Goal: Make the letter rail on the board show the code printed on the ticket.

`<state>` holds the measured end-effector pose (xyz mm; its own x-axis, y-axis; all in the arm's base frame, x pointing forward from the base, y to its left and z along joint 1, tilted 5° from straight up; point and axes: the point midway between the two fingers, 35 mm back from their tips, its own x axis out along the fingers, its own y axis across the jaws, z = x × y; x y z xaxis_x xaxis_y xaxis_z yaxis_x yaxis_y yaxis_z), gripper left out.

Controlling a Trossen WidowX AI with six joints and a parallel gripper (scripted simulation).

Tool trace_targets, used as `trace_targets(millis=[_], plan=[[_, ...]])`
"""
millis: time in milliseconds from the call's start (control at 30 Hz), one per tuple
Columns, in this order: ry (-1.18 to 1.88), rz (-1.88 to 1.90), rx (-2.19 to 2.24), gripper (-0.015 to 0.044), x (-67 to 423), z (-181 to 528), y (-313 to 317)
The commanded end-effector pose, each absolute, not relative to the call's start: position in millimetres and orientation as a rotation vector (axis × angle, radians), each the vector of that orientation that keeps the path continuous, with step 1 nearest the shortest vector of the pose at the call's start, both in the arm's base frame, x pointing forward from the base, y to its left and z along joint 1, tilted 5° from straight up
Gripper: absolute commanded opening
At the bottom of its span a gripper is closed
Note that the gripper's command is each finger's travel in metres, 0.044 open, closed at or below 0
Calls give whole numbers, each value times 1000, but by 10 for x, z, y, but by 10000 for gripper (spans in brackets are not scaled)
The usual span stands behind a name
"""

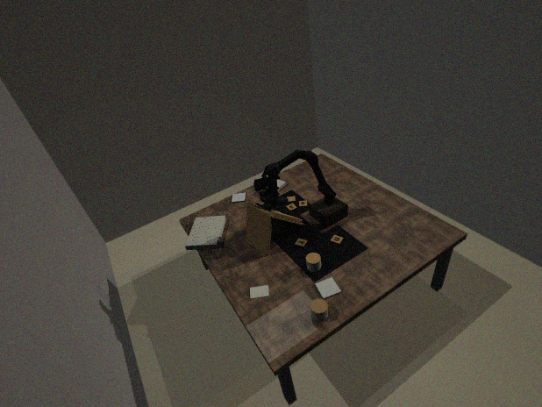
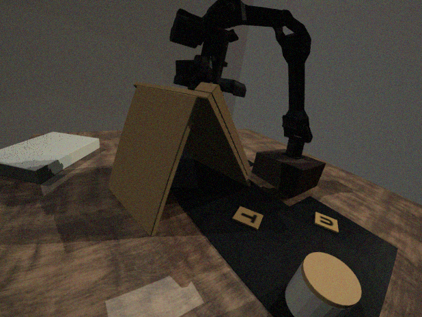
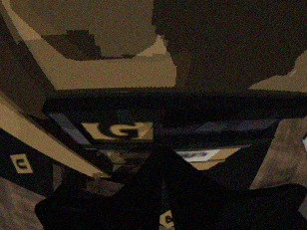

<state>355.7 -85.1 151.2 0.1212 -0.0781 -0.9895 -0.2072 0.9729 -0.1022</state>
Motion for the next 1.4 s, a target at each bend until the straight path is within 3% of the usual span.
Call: trace_targets(millis=[0,267,833,1133,1367], plan=[[1453,100,-235,0,3502,1548,-853],[1453,100,-235,0,3455,1585,-857],[929,862,-1230,440,2929,2647,-1075],[717,995,-1573,440,2715,2938,-1074],[713,998,-1580,440,2711,2943,-1074]])
